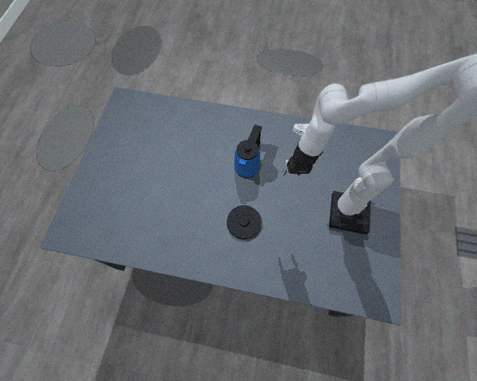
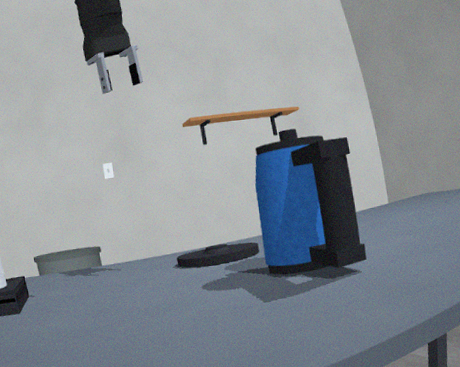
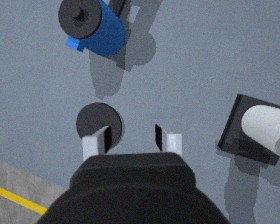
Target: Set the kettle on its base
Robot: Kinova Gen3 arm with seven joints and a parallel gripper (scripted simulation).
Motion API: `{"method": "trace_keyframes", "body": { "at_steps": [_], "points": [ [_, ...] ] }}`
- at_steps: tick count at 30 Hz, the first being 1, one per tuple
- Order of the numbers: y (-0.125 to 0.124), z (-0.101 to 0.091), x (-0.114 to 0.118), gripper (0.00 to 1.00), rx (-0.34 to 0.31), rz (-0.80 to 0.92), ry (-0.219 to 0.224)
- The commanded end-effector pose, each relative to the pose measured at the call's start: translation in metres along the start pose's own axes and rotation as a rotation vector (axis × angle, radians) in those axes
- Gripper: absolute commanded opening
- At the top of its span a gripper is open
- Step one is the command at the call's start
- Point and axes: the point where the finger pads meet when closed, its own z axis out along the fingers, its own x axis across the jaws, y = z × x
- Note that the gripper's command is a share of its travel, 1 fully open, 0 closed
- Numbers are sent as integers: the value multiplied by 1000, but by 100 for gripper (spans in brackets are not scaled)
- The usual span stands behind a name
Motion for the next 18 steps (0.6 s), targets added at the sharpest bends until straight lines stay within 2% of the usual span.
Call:
{"method": "trace_keyframes", "body": {
  "at_steps": [1, 18],
  "points": [
    [-3, 0, -2, 100, 3, 29, 2],
    [-13, -2, -8, 100, 13, 223, 7]
  ]
}}
